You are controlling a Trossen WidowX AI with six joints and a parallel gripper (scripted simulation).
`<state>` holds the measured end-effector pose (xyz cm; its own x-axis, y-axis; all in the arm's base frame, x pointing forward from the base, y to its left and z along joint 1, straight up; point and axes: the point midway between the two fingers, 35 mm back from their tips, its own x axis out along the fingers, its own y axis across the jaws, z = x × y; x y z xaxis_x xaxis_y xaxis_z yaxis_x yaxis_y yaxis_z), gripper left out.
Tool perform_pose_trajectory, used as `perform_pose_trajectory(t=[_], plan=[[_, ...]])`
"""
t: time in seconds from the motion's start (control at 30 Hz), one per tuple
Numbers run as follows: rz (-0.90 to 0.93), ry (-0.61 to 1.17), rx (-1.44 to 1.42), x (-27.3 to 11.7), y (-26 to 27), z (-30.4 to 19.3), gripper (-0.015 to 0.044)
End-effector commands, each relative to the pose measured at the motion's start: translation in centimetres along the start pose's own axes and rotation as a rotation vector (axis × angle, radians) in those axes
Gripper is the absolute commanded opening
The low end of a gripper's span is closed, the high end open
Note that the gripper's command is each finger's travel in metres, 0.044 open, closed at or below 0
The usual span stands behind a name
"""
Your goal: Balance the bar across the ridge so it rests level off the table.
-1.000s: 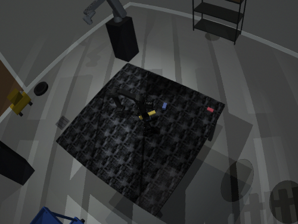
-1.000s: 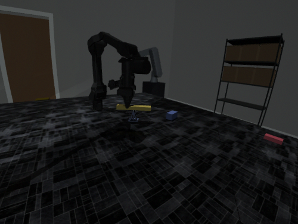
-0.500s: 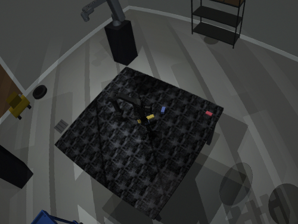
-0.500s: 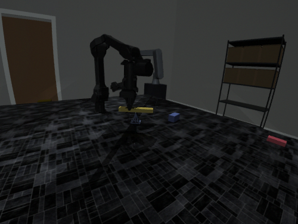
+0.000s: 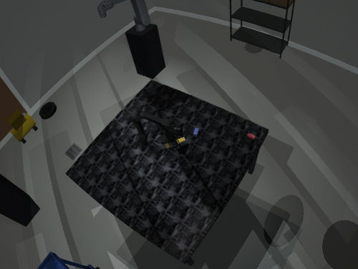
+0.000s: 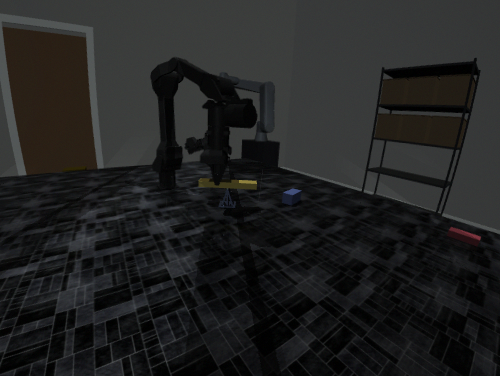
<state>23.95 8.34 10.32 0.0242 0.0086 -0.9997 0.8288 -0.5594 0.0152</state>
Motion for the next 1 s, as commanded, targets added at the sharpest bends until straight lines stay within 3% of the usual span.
perform_pose_trajectory(t=[0.0, 0.97], plan=[[0.0, 0.0, 0.0, 0.0, 0.0, 0.0, 0.0157], [0.0, 0.0, 0.0, 0.0, 0.0, 0.0, 0.017]])
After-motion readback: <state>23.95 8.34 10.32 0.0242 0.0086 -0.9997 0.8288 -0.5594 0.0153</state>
